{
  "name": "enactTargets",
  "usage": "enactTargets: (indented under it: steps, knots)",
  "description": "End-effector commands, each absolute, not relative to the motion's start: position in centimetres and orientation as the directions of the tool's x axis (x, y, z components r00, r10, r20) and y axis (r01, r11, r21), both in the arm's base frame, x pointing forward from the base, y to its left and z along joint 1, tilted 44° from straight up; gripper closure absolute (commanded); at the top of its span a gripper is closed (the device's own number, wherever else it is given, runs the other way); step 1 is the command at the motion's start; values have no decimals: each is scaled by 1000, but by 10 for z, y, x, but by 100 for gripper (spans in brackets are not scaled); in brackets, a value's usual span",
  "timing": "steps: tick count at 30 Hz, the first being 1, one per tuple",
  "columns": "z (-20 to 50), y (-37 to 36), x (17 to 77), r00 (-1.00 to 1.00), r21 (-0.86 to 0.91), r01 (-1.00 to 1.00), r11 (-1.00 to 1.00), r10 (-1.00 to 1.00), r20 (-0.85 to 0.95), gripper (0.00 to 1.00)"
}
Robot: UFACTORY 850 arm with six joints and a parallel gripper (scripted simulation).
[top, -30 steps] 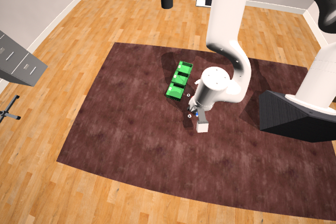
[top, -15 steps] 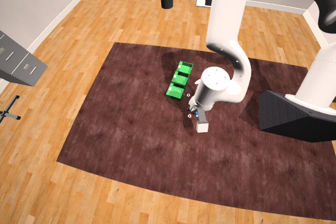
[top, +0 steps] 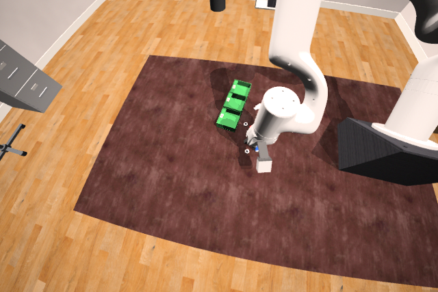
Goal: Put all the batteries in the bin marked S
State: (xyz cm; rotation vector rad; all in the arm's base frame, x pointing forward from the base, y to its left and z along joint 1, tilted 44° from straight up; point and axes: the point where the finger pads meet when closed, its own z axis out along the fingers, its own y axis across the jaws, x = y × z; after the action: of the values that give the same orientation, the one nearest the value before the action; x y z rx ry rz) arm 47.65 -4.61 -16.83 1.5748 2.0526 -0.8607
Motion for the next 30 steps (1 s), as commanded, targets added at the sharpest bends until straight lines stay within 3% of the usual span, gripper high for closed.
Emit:
enactTargets:
  steps: [1,30]
  knots:
    - [-159,-37,478,-276,-220,960,171,706,-653,100]
    - [-125,-5,480,-275,-220,960,171,706,-653,100]
